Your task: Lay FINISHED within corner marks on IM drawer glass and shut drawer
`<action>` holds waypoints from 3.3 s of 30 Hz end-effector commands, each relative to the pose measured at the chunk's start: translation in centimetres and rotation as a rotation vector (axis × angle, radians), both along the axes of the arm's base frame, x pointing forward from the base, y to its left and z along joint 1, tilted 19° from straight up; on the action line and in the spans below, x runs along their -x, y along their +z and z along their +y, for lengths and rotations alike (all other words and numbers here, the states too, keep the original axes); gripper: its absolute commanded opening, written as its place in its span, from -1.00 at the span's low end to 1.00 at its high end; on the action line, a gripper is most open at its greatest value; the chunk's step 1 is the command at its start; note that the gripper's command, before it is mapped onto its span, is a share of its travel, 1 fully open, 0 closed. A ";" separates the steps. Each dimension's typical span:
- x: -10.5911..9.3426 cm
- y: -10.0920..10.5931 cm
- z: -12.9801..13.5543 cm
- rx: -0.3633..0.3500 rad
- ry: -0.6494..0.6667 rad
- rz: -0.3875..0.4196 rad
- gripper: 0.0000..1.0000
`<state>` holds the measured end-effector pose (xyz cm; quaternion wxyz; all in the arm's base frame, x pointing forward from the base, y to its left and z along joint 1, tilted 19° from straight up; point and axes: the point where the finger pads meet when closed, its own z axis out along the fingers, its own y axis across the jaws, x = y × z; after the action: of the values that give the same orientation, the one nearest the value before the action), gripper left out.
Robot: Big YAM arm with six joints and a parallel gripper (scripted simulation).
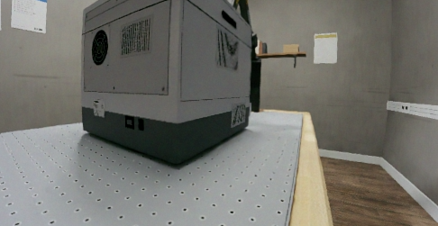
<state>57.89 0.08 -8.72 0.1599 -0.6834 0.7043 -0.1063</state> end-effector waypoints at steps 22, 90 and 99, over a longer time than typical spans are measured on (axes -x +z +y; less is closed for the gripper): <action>2.1 2.0 -0.7 0.001 -0.004 -0.034 0.83; 10.0 3.3 -0.6 0.001 -0.003 -0.031 0.83; 10.9 2.9 -0.2 -0.001 -0.001 -0.011 0.83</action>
<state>46.48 0.04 -6.35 0.1583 -0.6836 0.7047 -0.1048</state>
